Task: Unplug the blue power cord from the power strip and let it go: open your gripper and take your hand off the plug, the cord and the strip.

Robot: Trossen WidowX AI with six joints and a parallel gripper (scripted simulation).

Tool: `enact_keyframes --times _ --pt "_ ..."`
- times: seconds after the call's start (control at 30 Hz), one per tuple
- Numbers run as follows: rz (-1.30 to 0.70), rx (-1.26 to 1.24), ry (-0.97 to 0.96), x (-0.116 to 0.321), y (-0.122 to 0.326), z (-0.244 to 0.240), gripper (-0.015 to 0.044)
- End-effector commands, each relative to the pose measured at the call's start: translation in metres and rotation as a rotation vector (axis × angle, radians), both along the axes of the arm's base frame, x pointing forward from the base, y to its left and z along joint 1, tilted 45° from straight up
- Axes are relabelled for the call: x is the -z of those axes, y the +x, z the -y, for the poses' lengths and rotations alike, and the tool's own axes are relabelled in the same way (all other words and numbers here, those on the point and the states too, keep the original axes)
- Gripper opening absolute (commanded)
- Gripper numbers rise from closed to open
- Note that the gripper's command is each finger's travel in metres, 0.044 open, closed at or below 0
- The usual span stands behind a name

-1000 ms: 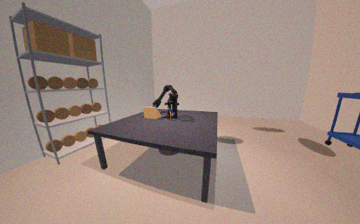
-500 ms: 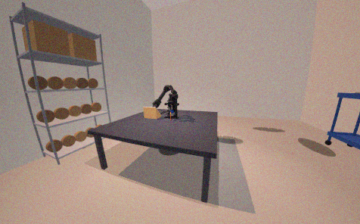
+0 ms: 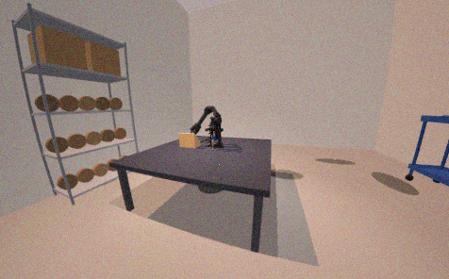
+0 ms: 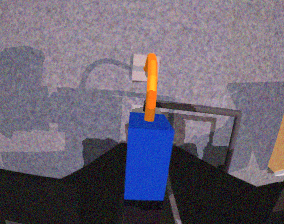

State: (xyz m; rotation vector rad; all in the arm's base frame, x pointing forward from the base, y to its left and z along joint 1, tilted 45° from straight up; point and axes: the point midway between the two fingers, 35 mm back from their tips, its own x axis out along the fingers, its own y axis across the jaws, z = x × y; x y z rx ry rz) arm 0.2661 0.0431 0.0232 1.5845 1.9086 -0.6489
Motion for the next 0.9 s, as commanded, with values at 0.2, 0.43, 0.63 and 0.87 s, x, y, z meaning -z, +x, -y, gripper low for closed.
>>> enact_keyframes --times 0.2,0.43,0.63,0.87 --pt "0.002 0.007 -0.029 0.017 0.006 0.02 0.0" --pt "0.001 0.007 -0.029 0.024 0.007 0.029 0.0" --pt "0.001 0.007 -0.029 0.029 0.008 0.038 0.0" --pt "0.0 0.008 -0.028 0.036 0.009 0.047 0.0"
